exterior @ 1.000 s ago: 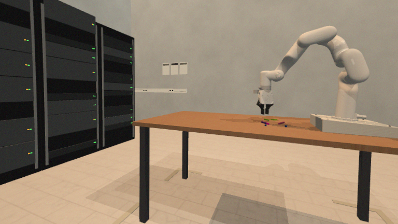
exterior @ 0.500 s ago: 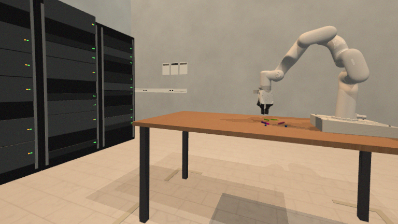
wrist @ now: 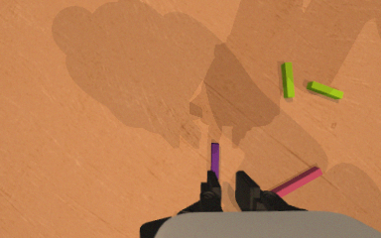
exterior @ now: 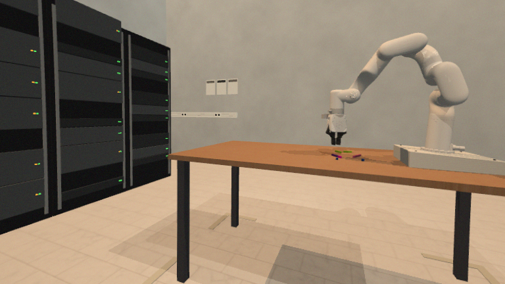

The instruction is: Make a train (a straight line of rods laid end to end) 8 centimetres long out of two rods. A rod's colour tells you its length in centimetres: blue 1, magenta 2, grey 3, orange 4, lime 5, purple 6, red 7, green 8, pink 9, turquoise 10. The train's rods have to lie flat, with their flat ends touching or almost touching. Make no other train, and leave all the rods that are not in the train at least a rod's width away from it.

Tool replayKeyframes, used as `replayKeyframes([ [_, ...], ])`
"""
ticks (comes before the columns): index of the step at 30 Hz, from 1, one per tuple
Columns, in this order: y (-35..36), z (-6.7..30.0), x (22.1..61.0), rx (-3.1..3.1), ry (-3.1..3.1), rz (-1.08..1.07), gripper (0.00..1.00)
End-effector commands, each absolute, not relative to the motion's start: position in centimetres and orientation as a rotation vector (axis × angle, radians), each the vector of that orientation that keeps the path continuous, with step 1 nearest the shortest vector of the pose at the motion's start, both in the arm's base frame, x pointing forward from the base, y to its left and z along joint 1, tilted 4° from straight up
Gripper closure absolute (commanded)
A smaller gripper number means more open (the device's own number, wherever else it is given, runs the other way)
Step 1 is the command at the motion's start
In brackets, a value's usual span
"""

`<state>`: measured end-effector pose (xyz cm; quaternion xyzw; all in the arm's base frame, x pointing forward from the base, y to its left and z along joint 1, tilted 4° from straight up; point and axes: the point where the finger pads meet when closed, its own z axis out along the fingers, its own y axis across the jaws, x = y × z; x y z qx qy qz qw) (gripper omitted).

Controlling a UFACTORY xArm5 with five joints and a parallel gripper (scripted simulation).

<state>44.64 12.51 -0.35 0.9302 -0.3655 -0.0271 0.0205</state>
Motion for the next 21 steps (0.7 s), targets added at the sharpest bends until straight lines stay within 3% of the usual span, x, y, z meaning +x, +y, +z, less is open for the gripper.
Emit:
replayKeyframes([
  [1,12.6,-0.3,44.8,2.887,-1.135,-0.079,0.76],
  [21,12.6,-1.6,44.7,2.886,-1.135,-0.08,0.76],
])
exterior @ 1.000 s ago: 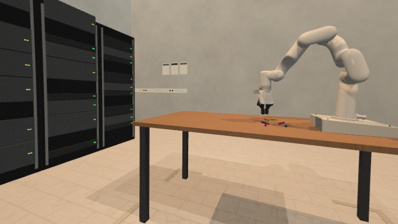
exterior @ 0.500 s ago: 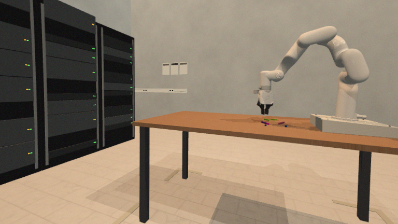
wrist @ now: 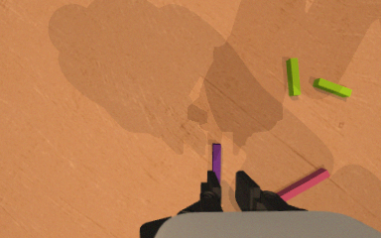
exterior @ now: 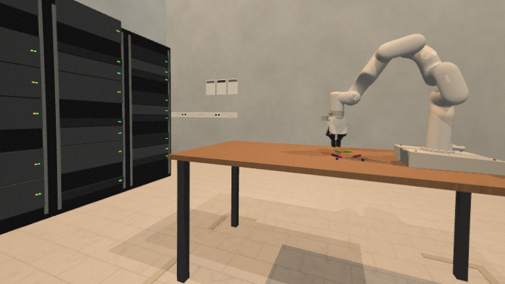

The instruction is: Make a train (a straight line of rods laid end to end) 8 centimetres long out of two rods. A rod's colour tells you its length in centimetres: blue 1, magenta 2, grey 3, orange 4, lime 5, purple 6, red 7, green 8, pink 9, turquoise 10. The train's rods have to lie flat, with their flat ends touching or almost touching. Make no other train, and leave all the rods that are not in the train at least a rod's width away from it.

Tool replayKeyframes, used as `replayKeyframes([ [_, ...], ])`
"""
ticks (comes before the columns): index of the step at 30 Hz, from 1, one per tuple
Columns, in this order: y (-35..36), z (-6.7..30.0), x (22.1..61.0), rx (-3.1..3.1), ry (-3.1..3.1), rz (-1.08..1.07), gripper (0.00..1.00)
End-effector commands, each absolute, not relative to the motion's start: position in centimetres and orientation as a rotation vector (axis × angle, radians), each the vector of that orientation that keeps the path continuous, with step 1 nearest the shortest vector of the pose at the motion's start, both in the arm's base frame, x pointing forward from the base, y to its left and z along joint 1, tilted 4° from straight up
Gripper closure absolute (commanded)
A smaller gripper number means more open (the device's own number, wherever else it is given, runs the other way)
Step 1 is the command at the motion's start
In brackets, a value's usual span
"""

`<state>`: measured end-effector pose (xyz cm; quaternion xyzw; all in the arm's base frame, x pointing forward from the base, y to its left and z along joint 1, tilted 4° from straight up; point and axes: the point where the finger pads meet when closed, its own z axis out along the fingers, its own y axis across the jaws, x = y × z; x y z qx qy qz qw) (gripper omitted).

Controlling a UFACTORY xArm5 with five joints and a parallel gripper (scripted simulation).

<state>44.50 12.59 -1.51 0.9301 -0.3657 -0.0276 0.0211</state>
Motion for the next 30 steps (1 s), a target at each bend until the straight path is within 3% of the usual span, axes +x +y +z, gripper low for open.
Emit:
replayKeyframes([
  [1,12.6,-1.8,44.6,2.886,-1.135,-0.08,0.76],
  [30,12.5,-5.2,44.5,2.886,-1.135,-0.08,0.76],
])
